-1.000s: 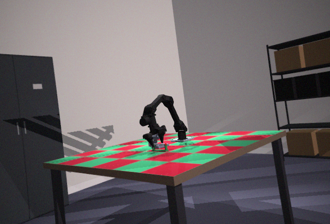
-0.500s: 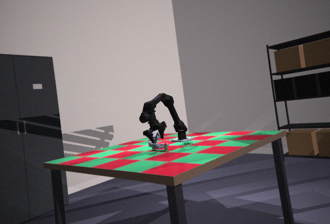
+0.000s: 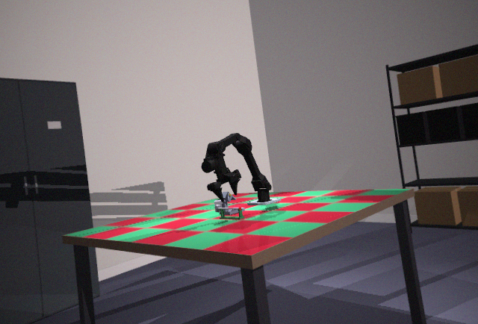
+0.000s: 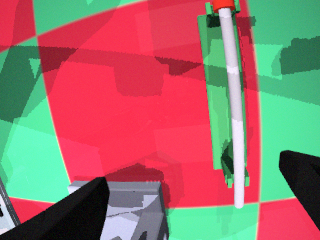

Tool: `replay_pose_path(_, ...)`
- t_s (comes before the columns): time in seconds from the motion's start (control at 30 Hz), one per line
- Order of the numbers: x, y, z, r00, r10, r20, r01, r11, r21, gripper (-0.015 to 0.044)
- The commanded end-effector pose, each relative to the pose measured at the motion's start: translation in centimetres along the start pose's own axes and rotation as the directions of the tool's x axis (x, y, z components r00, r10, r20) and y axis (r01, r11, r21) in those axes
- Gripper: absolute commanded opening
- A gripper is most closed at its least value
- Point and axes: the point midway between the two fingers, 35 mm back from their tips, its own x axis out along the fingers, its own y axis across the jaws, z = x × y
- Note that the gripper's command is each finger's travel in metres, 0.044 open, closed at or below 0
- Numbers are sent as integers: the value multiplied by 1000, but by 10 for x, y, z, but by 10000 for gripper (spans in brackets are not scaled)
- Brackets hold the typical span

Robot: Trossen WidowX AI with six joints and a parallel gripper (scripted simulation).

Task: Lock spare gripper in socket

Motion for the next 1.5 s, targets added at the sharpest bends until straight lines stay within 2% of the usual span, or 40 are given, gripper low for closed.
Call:
replay_pose_path(0.0, -10, 1, 1, 1000, -2, 0, 2, 1000, 0, 440)
replay_pose_path(0.2, -21, 7, 1, 1000, 16, -3, -16, 1000, 2, 440)
replay_pose_path(0.33, -15, 6, -7, 1000, 14, 22, -14, 1000, 11, 440)
replay_pose_path(0.67, -29, 28, -95, 954, -83, 290, 39, 987, 155, 440)
replay_pose_path(0.87, -36, 68, -164, 890, -210, 404, 63, 935, 348, 440)
replay_pose_path(1.07, -40, 116, -212, 802, -388, 453, 104, 838, 535, 440)
replay_pose_path(1.3, -41, 172, -247, 677, -614, 406, 165, 663, 730, 440)
replay_pose_path(1.47, -41, 177, -249, 664, -635, 395, 171, 643, 747, 440)
